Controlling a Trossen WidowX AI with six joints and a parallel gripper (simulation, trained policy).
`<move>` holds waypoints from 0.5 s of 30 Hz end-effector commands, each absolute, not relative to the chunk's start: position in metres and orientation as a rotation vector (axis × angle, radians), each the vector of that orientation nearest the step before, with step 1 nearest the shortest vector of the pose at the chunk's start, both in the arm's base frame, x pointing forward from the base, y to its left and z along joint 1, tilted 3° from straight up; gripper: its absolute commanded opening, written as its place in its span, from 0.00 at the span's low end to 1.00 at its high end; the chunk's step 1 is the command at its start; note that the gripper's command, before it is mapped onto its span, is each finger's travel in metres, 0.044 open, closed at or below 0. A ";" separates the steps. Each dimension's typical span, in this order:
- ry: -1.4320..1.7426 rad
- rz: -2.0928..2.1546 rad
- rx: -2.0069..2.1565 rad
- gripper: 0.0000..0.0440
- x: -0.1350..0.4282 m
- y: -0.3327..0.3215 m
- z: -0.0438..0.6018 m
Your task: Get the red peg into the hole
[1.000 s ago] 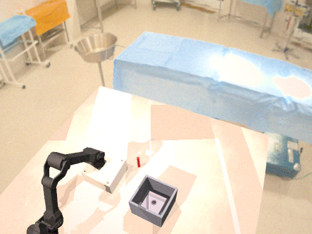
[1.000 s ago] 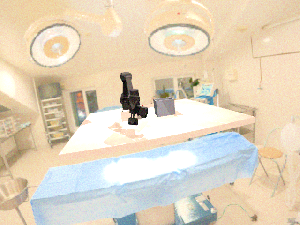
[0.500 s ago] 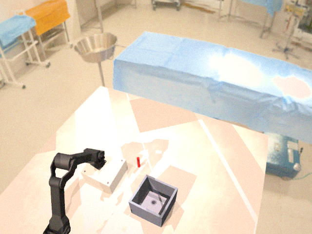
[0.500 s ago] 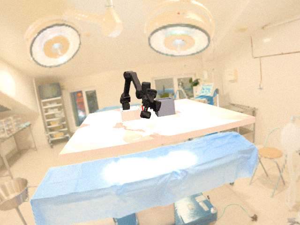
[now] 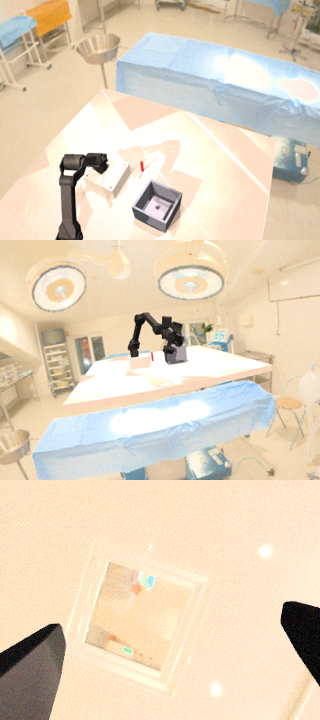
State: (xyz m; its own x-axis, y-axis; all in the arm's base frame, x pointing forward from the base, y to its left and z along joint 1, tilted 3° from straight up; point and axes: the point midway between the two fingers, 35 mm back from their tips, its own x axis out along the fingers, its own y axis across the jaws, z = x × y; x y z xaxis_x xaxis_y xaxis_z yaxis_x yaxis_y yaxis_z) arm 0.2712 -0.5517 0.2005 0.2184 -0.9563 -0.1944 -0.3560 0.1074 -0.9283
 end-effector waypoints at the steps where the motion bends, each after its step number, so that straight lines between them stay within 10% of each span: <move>1: 1.279 -0.689 -1.479 1.00 0.297 -0.539 0.222; 15: 1.090 -0.648 -1.467 1.00 0.362 -0.486 0.282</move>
